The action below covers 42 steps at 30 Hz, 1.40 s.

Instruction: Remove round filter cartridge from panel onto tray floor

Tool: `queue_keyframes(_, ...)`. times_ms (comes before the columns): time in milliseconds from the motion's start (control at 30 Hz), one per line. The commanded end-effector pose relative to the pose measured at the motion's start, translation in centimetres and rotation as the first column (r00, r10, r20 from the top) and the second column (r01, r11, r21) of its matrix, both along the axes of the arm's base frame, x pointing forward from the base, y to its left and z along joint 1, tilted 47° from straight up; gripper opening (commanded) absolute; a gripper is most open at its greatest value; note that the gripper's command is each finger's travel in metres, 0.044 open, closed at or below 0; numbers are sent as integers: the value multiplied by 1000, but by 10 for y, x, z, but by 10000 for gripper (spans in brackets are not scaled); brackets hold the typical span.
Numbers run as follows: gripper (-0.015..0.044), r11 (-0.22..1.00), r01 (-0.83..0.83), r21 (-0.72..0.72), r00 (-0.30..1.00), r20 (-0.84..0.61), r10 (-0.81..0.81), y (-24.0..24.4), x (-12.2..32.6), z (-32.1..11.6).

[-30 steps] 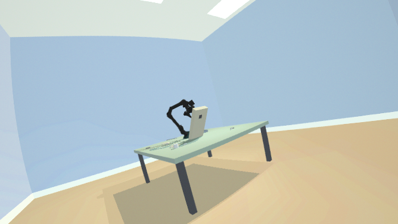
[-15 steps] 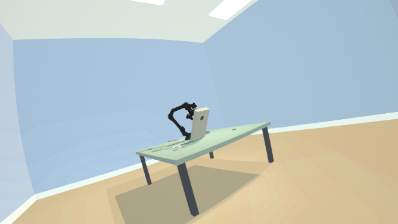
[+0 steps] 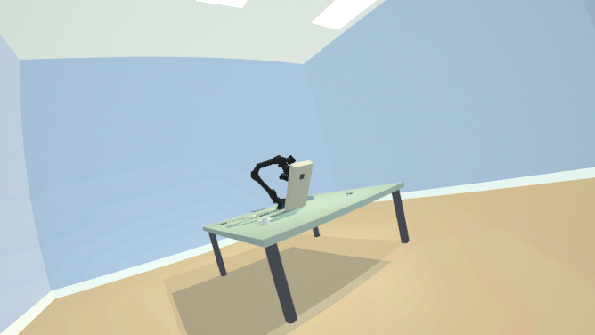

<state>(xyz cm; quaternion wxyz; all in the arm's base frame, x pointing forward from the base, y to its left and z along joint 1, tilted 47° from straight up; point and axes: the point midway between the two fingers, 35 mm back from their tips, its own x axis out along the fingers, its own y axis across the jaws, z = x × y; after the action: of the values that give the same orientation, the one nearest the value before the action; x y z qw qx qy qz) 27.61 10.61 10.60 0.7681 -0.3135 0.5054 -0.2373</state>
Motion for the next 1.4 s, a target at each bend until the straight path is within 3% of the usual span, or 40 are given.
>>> queue_keyframes(0, 285, 1000, -1, 1, 1000, 1, 1, 1, 0, 0)
queue_keyframes(433, 198, 1000, -1, 1, 1000, 1, 1, 1, 0, 0)
queue_keyframes(700, 0, 1000, -3, -3, 1000, 2, 3, 6, 8, 7)
queue_keyframes(900, 0, 1000, -11, -3, 1000, 6, 11, 15, 15, 17)
queue_keyframes(1367, 0, 989, -134, 63, 991, 34, 132, 74, -17, 73)
